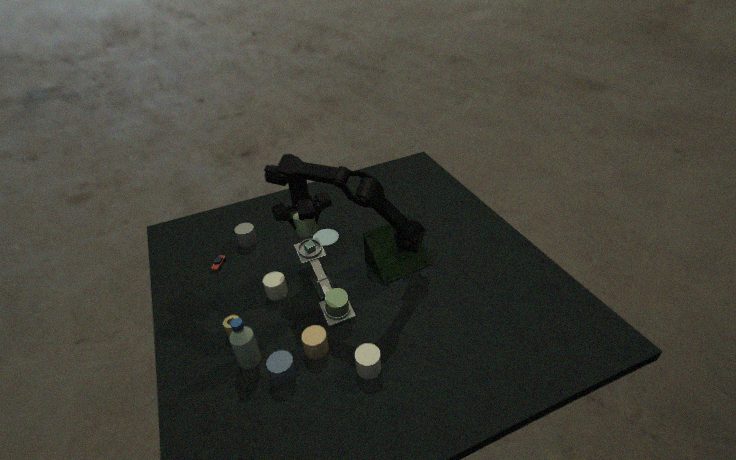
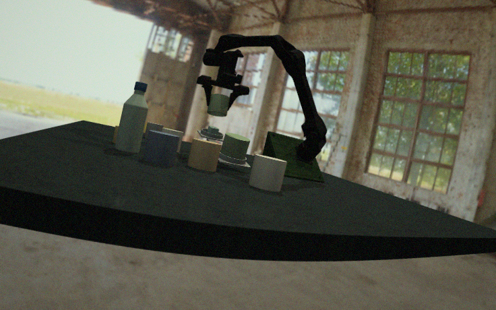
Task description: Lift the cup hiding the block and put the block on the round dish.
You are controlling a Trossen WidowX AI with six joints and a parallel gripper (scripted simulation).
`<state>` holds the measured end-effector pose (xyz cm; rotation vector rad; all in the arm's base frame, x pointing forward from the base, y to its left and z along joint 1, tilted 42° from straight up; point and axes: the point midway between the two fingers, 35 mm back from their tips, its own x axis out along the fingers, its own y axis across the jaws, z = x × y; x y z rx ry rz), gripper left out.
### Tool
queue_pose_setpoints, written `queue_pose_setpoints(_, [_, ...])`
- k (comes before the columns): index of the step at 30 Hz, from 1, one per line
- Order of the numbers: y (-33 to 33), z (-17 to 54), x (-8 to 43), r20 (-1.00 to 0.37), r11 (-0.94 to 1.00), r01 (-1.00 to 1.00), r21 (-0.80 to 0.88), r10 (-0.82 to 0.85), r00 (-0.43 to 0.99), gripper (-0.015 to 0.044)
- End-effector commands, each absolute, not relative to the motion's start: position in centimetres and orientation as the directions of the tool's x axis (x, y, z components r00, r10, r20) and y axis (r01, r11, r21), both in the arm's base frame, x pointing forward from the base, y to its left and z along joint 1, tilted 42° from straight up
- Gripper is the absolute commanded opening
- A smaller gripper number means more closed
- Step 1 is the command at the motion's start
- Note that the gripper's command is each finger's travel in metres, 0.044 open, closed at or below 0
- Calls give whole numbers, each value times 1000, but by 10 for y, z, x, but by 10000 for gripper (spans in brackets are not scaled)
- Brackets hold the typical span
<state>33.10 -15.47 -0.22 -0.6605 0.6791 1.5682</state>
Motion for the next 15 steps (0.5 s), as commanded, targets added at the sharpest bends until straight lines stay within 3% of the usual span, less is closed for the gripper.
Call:
queue_pose_setpoints(1, [-156,-3,330,-747,-84,-995,51,658,-94,0])
queue_pose_setpoints(15, [-209,-75,260,-764,-80,-996,51,639,-90,0])
